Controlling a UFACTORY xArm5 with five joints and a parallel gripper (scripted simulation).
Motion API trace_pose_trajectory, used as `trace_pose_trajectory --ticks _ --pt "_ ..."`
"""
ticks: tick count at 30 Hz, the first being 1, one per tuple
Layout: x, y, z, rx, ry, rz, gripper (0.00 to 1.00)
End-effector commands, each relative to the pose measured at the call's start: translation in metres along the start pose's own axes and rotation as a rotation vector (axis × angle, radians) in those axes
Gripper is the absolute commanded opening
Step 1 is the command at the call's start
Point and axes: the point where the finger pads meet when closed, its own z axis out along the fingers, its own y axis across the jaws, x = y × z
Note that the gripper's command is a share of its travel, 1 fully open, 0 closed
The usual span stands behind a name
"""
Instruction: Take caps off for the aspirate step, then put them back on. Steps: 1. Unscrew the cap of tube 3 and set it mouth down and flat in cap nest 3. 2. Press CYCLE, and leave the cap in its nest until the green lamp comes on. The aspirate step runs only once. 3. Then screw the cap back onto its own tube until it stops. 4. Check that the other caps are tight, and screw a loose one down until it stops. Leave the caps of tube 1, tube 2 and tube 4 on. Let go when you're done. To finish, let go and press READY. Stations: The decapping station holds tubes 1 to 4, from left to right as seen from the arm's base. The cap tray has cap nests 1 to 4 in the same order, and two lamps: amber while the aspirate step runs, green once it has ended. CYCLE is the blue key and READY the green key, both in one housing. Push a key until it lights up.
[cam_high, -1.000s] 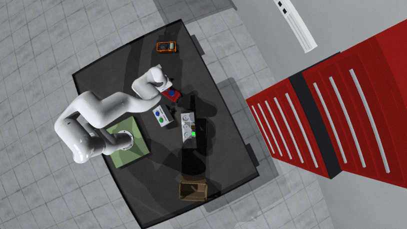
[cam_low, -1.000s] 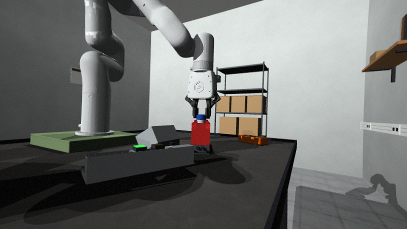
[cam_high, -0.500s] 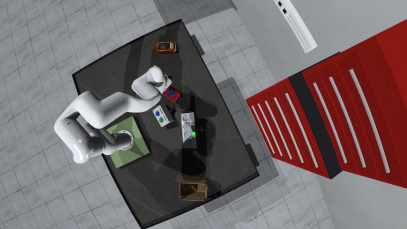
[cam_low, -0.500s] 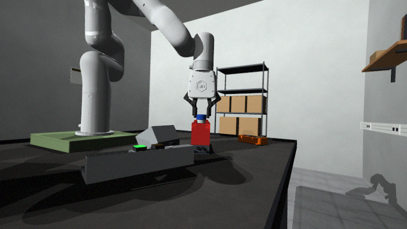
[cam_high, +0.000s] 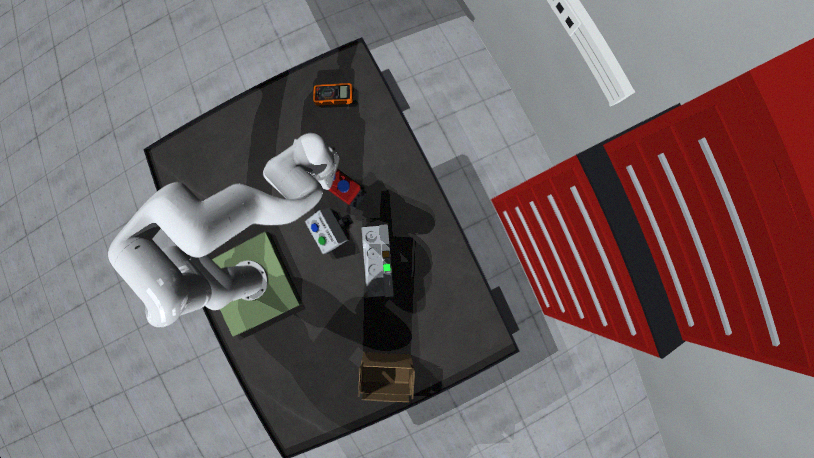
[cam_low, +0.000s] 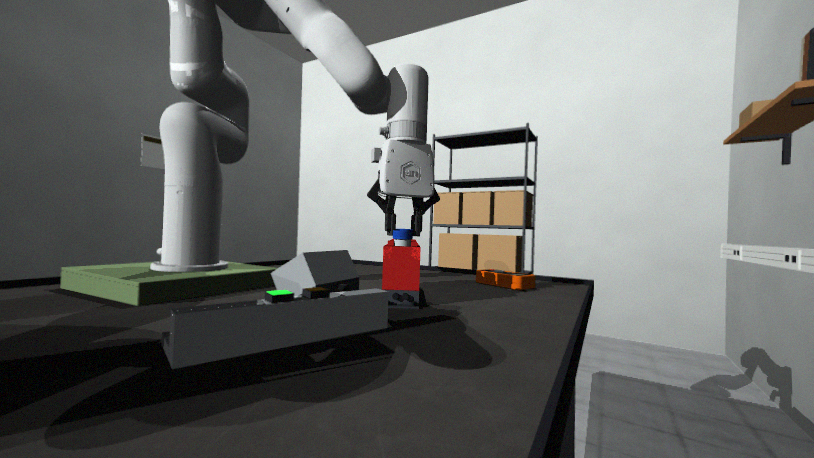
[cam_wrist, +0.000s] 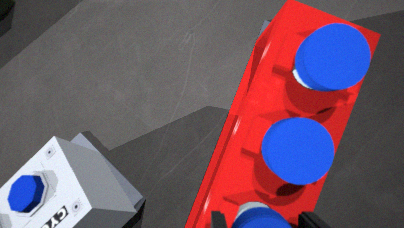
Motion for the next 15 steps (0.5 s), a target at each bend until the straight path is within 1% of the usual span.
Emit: trace_pose_trajectory --ticks 1,2,3,15 --pt "-0.0005 0.0010 -0.0012 0.000 -0.008 -0.035 0.46" --pt "-0.0005 0.0010 -0.0012 0.000 -0.008 -0.035 0.46" --pt "-0.0005 0.0010 -0.0012 0.000 -0.008 -0.035 0.00" --pt "-0.0005 0.0010 -0.0012 0.000 -0.008 -0.035 0.00"
